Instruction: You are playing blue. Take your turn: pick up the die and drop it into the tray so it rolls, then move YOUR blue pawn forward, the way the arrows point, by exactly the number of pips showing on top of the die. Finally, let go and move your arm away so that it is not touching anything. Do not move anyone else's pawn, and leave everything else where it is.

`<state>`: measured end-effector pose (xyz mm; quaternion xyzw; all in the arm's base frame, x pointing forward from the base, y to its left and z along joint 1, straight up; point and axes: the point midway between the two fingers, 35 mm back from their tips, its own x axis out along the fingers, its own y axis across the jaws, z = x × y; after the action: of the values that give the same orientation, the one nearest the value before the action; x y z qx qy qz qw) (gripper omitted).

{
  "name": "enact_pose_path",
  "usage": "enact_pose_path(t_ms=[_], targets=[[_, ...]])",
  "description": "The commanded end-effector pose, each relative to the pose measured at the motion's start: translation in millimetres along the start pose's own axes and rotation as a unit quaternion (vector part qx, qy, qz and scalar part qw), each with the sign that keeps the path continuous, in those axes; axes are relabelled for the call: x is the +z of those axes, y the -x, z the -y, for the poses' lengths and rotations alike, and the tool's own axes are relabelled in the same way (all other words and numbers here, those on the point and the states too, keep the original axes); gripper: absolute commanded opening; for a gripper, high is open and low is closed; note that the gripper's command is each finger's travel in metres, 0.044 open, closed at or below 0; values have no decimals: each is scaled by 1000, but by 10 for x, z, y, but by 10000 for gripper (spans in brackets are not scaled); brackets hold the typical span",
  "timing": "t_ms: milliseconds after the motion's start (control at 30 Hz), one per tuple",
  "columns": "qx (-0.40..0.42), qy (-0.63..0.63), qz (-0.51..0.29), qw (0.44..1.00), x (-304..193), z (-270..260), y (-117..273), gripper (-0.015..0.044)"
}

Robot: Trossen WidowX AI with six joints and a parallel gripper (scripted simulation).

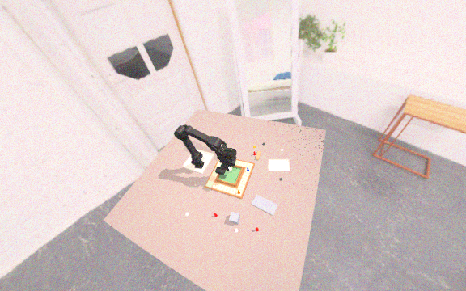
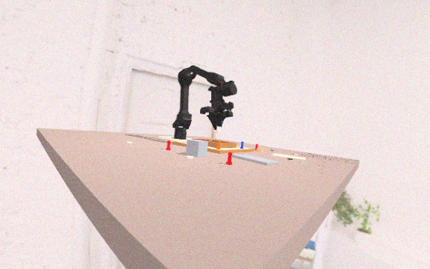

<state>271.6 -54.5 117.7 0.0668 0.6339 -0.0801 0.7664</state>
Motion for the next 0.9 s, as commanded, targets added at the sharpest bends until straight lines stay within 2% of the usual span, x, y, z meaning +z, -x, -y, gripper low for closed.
enact_pose_path(t_ms=[0, 533, 700, 867], targets=[[-2, 4, 64, 998, -8, 1, -22, 0], [1, 2, 327, 945, 37, -4, -31, 0], [1, 2, 337, 941, 29, -4, -16, 0], [1, 2, 336, 942, -182, 17, 278, 0]])
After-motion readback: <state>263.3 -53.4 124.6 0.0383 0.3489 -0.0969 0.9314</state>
